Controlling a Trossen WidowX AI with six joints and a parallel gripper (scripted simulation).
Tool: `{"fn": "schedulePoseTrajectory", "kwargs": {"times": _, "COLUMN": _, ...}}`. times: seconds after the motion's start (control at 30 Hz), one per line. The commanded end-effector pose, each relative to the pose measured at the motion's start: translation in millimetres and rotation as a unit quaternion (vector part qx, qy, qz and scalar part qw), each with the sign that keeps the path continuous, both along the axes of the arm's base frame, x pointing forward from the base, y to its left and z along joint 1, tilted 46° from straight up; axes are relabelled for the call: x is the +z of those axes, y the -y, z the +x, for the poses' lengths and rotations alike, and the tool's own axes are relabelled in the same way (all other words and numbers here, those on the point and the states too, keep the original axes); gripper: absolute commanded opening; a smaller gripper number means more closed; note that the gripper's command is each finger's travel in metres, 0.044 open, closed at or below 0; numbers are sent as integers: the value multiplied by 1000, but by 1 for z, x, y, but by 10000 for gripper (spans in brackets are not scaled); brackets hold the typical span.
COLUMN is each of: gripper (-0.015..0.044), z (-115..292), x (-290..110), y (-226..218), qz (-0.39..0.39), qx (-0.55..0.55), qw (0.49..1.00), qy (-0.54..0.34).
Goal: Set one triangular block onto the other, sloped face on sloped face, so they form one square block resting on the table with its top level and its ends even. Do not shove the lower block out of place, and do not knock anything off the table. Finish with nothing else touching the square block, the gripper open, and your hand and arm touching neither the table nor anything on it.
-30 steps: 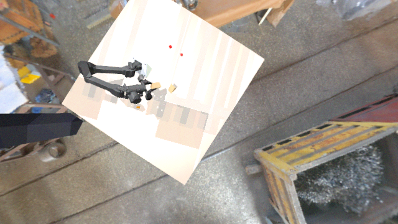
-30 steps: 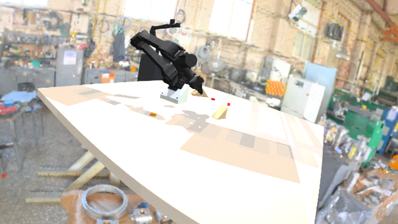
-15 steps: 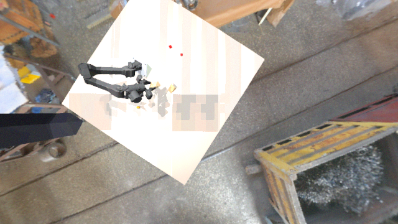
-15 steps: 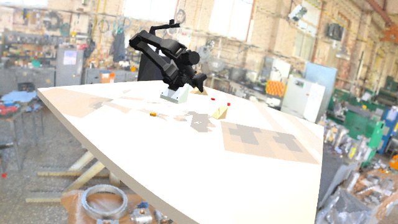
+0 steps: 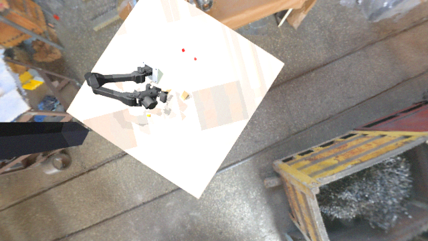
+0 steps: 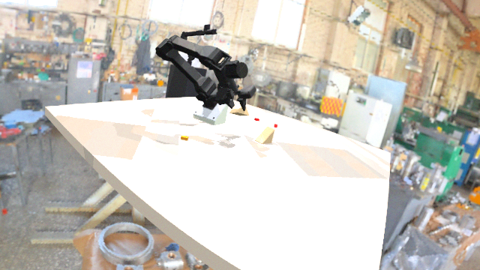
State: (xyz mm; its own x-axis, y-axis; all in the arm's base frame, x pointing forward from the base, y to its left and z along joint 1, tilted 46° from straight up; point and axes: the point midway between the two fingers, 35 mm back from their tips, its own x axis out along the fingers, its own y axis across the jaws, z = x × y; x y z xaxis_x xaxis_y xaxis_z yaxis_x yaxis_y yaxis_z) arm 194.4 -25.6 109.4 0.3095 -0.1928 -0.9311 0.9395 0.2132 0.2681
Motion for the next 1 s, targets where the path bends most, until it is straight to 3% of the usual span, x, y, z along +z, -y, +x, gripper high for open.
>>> {"fn": "schedulePoseTrajectory", "kwargs": {"times": 0.0, "gripper": 0, "z": 0, "x": -1, "y": 0, "qz": -26, "qx": 49, "qw": 998, "qy": -27}}
{"fn": "schedulePoseTrajectory", "kwargs": {"times": 0.47, "gripper": 0, "z": -1, "x": -4, "y": -1, "qz": -112, "qx": 235, "qw": 958, "qy": -122}}
{"fn": "schedulePoseTrajectory", "kwargs": {"times": 0.97, "gripper": 0, "z": -1, "x": -6, "y": -2, "qz": -184, "qx": 426, "qw": 857, "qy": -225}}
